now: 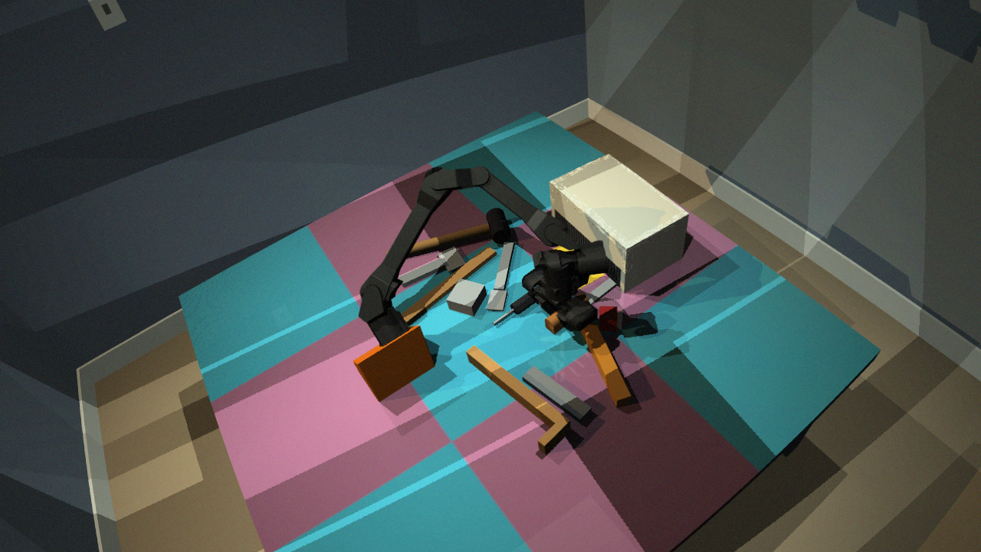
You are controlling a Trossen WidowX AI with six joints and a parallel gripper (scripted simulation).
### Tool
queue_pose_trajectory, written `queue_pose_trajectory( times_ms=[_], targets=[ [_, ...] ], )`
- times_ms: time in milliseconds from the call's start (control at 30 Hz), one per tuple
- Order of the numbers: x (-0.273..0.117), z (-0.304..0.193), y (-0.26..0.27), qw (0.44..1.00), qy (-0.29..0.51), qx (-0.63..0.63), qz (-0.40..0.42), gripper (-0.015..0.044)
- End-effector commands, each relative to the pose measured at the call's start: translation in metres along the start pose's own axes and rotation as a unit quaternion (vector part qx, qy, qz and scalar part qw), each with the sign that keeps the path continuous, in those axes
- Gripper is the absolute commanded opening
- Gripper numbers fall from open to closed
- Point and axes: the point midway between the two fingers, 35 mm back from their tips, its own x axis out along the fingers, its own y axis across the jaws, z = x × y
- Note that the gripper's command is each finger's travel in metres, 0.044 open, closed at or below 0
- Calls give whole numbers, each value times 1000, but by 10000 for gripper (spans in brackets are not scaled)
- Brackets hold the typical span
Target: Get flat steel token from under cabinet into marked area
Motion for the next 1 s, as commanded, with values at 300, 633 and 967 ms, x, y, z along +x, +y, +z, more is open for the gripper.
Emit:
queue_pose_trajectory(
  times_ms=[300, 633, 967],
  targets=[
    [0, 15, -1, 1000, -1, 0, -1, 0],
    [0, 24, -1, 1000, -2, 0, -1, 0],
    [-1, 33, -1, 1000, -2, 0, -1, 0]
  ],
)
